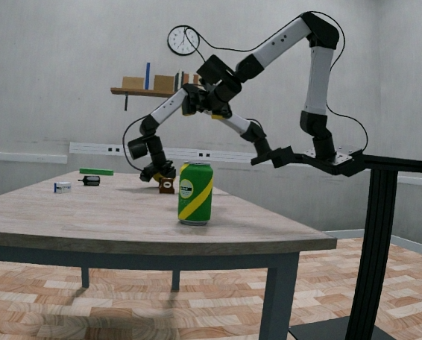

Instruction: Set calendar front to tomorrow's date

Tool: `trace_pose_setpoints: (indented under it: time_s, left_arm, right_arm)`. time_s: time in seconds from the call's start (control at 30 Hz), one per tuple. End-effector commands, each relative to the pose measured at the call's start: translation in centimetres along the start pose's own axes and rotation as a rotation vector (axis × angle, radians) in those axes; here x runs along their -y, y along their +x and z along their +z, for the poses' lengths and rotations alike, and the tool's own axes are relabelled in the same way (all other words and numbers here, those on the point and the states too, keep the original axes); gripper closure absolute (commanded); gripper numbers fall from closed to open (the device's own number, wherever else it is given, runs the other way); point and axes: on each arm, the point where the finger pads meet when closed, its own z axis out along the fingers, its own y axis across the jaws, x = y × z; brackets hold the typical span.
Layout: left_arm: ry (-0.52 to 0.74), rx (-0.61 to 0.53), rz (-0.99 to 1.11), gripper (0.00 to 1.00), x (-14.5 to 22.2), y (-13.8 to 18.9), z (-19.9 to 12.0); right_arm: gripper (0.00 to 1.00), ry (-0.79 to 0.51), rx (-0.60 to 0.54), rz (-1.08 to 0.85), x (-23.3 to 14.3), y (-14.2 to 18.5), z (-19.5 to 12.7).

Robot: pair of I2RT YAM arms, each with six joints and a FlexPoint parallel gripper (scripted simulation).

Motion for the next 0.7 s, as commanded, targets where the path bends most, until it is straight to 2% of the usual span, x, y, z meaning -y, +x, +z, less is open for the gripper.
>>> trace_pose_setpoints:
  time_s: [0.0,0.27,0.43,0.5,0.6,0.67]
  left_arm:
    - [-0.02,0.031,0.036,0.0,-0.3,-1.1,-0.7]
    - [-0.02,0.031,0.036,0.0,-0.3,-1.1,-0.7]
    - [-0.02,0.031,0.036,0.0,-0.3,-1.1,-0.7]
    - [-0.02,0.031,0.036,0.0,-0.3,-1.1,-0.7]
    - [-0.02,0.031,0.036,0.0,-0.3,-1.1,-0.7]
    - [-0.02,0.031,0.036,0.0,-0.3,-1.1,-0.7]
  right_arm:
    - [0.69,0.025,0.046,0.017,1.0,0.0,-1.4]
    - [0.69,0.028,0.056,0.021,0.6,2.2,-6.7]
    - [0.69,0.027,0.054,0.02,0.5,2.8,-7.7]
    - [0.69,0.031,0.063,0.019,0.5,2.1,-7.2]
    - [0.69,0.02,0.038,0.006,0.1,1.0,-4.3]
    - [0.69,0.004,0.005,-0.002,0.1,1.5,-3.6]
